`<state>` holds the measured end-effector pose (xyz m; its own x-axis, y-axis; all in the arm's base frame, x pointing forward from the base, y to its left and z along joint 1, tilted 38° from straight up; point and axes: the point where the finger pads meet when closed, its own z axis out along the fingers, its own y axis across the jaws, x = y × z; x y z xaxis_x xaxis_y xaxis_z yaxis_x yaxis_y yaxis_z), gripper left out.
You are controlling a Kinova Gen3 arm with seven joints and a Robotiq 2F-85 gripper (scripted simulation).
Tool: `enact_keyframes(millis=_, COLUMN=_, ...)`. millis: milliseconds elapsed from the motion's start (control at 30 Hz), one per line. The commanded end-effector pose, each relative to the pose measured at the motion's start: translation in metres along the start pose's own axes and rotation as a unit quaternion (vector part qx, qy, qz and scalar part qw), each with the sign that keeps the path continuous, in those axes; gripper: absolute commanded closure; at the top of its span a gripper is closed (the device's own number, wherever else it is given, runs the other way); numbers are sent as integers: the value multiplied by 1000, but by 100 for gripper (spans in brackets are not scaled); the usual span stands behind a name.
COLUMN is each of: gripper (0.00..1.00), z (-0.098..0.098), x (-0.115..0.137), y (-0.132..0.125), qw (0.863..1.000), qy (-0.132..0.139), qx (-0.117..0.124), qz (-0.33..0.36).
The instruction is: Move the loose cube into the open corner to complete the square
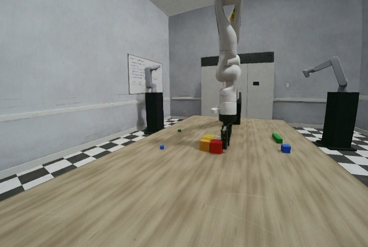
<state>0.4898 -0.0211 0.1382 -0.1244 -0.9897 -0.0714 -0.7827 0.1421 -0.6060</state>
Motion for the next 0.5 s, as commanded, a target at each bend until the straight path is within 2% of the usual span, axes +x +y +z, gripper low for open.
enact_keyframes(millis=0, gripper=47, z=0, x=0, y=0, qw=1000, qy=0, qx=1, qz=0)
enact_keyframes(millis=467, gripper=47, z=0, x=3, y=0, qw=1000, qy=0, qx=1, qz=0)
